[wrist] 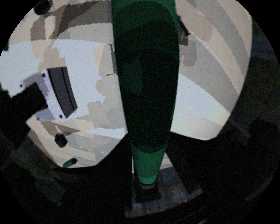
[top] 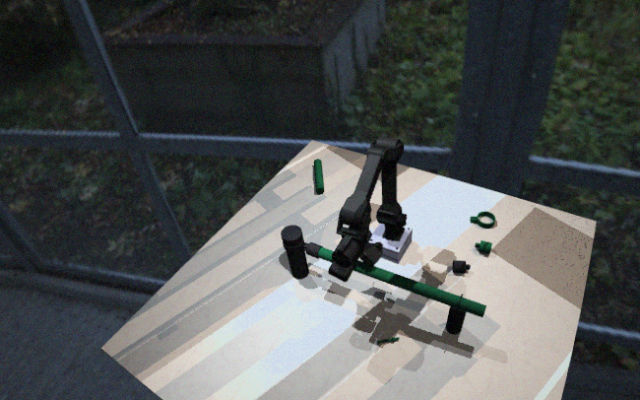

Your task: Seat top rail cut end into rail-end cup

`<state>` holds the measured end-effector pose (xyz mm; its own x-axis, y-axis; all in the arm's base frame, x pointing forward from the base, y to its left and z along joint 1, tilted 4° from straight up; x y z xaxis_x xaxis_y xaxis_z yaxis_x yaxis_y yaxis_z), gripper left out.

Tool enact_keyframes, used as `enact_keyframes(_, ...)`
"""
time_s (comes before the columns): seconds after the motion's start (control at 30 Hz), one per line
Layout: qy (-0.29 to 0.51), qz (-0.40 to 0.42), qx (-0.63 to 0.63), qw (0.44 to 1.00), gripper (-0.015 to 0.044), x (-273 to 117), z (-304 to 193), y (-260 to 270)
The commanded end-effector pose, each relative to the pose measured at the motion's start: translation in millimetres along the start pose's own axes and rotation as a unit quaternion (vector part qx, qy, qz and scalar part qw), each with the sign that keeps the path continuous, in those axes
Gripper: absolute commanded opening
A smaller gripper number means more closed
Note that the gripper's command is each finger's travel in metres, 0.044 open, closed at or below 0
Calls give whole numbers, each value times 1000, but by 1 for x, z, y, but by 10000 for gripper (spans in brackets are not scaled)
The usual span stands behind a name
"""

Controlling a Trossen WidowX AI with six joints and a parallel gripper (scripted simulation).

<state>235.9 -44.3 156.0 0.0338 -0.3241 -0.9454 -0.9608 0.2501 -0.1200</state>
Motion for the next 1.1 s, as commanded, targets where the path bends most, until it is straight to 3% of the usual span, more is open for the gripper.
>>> enact_keyframes(0.0, 0, 0, 0, 1000, 0, 0, 0, 0)
enact_keyframes(0.27, 0, 0, 0, 1000, 0, 0, 0, 0)
enact_keyframes(0.83, -2, 0, 0, 1000, 440, -19, 12, 2)
enact_keyframes(1.07, -2, 1, 0, 1000, 440, -45, 27, 8)
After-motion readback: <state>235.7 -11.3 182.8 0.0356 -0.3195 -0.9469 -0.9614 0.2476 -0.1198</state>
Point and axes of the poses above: the point midway between the two fingers, 35 mm back from their tips, its own x axis out along the fingers, its own y axis across the jaws, z = x × y, the point moved 4 cm from there along -x, back along the fingers, and after that the axes turned 14 degrees about x, right-handed, at the moved point
